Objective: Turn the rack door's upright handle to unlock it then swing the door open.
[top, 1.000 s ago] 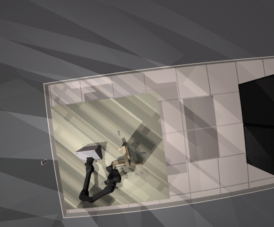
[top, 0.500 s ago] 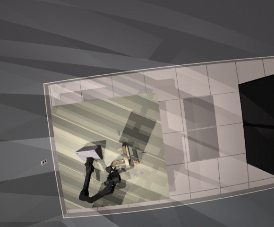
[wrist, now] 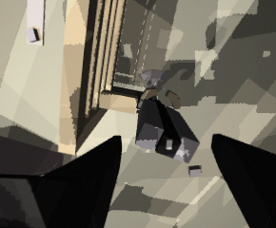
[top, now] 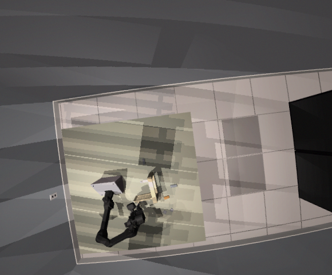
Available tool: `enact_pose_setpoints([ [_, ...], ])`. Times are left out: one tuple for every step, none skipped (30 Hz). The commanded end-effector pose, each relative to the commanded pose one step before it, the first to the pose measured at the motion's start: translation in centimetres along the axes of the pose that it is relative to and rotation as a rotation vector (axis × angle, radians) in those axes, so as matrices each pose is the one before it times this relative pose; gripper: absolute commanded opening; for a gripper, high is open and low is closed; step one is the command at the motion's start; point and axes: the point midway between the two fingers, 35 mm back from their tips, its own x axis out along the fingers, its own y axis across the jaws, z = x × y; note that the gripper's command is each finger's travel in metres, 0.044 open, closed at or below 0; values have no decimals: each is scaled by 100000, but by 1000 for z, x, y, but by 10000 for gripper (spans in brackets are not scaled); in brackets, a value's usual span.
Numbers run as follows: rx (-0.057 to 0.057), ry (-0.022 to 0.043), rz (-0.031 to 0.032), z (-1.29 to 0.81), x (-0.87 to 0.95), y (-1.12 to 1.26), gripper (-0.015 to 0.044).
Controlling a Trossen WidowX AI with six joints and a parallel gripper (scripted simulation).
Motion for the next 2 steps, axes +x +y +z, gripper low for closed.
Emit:
enact_pose_setpoints([
  [205,-848,587,118,-697,-13,286],
  [-137,-130,-7,-5,-165,6,286],
])
